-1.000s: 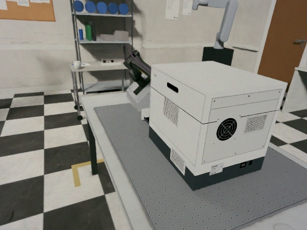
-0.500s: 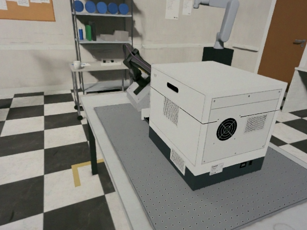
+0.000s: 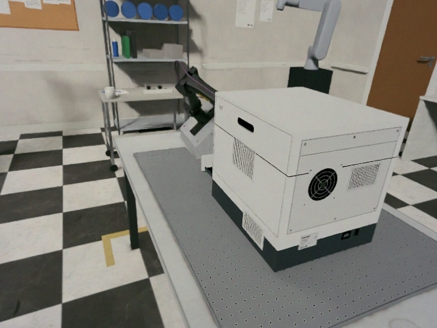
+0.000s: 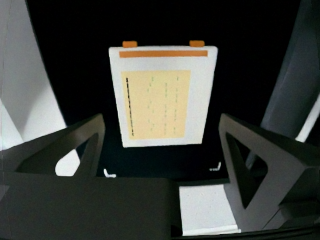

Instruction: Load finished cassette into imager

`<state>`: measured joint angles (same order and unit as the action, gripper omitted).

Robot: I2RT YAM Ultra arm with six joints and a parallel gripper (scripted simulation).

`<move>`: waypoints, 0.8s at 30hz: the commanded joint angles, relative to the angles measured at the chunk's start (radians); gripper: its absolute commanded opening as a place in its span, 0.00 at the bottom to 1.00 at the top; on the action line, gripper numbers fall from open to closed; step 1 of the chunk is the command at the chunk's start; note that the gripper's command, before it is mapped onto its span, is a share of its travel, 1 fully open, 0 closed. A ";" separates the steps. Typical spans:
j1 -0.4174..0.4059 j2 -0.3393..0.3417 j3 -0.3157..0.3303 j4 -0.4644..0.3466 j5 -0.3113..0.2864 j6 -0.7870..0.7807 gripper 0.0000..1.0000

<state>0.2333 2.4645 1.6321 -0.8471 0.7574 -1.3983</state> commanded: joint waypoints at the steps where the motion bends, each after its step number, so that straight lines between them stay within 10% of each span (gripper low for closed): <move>1: 0.034 -0.035 0.034 -0.034 -0.013 0.022 0.91; 24: 0.078 -0.056 0.085 -0.147 -0.019 0.082 0.91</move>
<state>0.2745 2.4443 1.6806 -0.9558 0.7574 -1.3396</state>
